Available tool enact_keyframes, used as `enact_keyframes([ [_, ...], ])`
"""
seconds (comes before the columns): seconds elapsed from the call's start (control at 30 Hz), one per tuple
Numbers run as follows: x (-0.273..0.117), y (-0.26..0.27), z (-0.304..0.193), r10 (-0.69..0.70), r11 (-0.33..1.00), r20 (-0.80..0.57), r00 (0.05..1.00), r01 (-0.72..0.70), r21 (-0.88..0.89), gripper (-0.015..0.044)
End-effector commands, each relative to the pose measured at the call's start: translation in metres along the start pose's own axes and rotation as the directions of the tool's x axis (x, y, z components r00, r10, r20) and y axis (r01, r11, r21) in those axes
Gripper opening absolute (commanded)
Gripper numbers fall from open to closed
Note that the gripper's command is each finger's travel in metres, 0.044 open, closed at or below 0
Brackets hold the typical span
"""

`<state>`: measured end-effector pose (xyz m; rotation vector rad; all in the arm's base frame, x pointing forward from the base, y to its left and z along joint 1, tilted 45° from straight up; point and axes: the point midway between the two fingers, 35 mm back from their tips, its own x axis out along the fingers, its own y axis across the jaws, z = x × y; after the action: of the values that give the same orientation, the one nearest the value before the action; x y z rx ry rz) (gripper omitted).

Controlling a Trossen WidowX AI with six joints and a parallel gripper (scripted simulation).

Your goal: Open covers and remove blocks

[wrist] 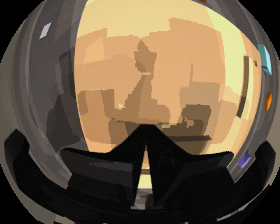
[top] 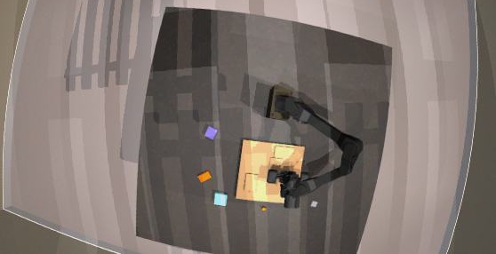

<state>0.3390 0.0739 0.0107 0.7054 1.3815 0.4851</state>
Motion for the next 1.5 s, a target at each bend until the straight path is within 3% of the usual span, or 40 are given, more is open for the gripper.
enact_keyframes([
  [0.0,0.0,0.001,0.005,0.001,1.0,0.001,1.0,-0.001,0.0,0.0],
  [1.47,0.0,0.001,0.049,0.002,1.0,0.003,1.0,-0.002,-0.002,0.0],
])
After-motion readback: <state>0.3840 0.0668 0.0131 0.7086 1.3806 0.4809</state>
